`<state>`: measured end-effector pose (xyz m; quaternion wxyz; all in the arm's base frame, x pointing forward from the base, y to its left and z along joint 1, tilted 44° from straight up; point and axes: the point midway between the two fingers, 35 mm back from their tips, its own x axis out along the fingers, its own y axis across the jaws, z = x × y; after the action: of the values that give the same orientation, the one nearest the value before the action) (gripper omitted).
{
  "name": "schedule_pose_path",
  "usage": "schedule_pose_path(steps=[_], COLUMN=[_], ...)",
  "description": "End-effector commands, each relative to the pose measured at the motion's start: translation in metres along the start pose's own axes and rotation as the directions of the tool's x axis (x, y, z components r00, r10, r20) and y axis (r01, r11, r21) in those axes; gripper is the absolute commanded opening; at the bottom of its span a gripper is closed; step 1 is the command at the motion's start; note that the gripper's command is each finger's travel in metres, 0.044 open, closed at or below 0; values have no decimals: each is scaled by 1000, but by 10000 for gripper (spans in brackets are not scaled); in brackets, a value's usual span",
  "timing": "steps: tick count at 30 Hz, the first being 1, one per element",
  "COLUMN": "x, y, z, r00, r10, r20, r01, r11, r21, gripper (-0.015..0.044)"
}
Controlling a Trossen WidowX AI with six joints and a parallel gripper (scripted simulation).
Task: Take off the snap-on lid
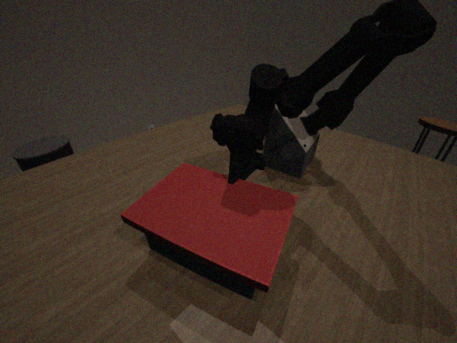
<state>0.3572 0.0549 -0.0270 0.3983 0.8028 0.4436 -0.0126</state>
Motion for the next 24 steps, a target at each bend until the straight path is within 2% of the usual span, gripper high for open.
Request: schedule_pose_path(steps=[1,24], x=[-5,-8], y=[6,9], z=[0,0], r00=[1000,1000], r10=[14,14], r20=[-1,-1], r01=[-14,-14], r11=[1000,1000], r21=[-6,-7], gripper=[0,0])
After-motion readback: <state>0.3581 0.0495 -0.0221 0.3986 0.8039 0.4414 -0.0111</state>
